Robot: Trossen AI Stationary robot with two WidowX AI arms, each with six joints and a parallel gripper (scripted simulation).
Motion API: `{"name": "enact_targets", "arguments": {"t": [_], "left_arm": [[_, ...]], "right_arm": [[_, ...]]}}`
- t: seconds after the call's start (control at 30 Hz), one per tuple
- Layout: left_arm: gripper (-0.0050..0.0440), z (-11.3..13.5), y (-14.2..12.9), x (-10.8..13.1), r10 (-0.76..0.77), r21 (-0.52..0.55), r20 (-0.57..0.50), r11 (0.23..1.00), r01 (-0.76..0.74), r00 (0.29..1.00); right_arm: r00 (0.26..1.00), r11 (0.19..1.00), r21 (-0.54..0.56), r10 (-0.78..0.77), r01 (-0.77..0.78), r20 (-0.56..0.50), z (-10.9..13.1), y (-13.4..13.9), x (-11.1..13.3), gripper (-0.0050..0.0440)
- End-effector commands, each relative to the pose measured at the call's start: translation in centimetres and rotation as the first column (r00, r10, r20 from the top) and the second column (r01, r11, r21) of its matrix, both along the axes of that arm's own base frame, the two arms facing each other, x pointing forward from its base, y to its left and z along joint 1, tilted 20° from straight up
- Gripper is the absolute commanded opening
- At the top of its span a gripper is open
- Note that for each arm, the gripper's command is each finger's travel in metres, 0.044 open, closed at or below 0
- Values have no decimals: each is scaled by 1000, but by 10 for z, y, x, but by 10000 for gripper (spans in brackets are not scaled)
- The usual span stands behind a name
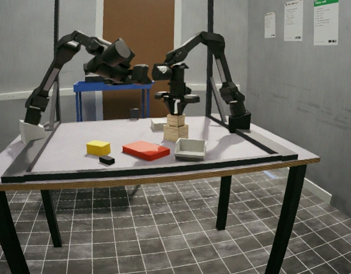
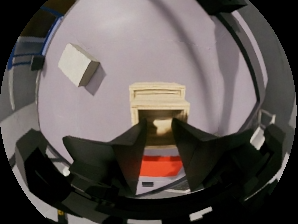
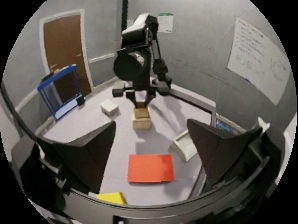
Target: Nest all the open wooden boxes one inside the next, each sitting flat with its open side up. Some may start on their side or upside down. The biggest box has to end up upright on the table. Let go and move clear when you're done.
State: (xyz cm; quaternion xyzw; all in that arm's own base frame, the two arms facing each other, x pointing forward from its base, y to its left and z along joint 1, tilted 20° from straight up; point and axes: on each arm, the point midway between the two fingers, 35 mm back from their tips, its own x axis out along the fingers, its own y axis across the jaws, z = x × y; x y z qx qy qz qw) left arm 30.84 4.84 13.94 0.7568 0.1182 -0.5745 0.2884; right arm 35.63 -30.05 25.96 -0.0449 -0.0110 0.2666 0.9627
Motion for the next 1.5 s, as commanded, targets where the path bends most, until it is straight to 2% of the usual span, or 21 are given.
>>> {"name": "enact_targets", "arguments": {"t": [0.0,0.33,1.47], "left_arm": [[211,-2,0,0,2,2,1,1000,-2,1000],[211,-4,-1,2,2,4,11,1000,-2,1000],[211,-42,-7,15,2,2,1,1000,-2,1000]], "right_arm": [[1000,1000,-20,-2,2,15,9,-1,-1,400],[1000,1000,-20,-2,2,15,9,-1,-1,400],[1000,1000,-20,-2,2,15,9,-1,-1,400]]}}
